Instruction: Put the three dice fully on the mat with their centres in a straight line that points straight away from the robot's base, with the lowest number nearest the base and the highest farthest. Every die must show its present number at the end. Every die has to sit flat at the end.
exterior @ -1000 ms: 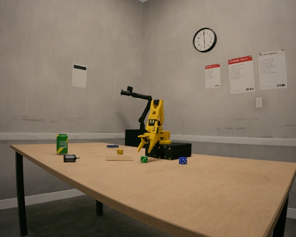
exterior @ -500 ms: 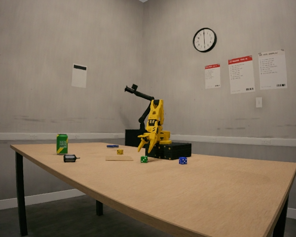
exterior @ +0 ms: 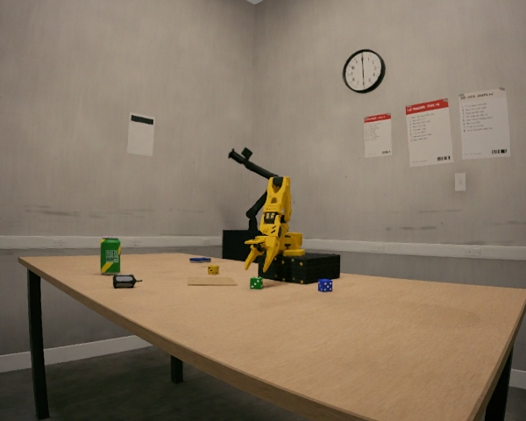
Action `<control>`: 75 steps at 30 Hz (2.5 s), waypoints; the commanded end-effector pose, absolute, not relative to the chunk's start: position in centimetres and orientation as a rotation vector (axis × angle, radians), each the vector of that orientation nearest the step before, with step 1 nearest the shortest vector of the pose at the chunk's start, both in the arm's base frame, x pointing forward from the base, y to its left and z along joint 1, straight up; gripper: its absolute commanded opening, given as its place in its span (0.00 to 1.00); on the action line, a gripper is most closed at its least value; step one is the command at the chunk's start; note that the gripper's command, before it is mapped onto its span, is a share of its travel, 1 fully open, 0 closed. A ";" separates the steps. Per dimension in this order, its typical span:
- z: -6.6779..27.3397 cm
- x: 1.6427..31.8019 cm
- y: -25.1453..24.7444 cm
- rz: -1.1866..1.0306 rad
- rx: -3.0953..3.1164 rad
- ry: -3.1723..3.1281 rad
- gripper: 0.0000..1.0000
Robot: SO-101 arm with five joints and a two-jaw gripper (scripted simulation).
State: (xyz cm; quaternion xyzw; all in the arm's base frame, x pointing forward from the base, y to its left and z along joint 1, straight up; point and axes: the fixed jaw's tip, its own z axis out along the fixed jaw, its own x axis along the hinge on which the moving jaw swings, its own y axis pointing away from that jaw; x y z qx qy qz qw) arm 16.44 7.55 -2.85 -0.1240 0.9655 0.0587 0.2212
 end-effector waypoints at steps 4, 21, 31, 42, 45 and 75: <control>-2.9 16.3 7.7 0.160 -0.365 2.676 0.35; -2.9 15.8 7.5 0.167 -0.357 2.659 0.35; -2.9 15.3 7.3 0.174 -0.351 2.645 0.35; -2.9 15.2 7.3 0.175 -0.353 2.643 0.35; -2.9 15.1 7.5 0.180 -0.372 2.641 0.35; -3.0 6.5 15.5 0.396 -1.294 2.396 0.35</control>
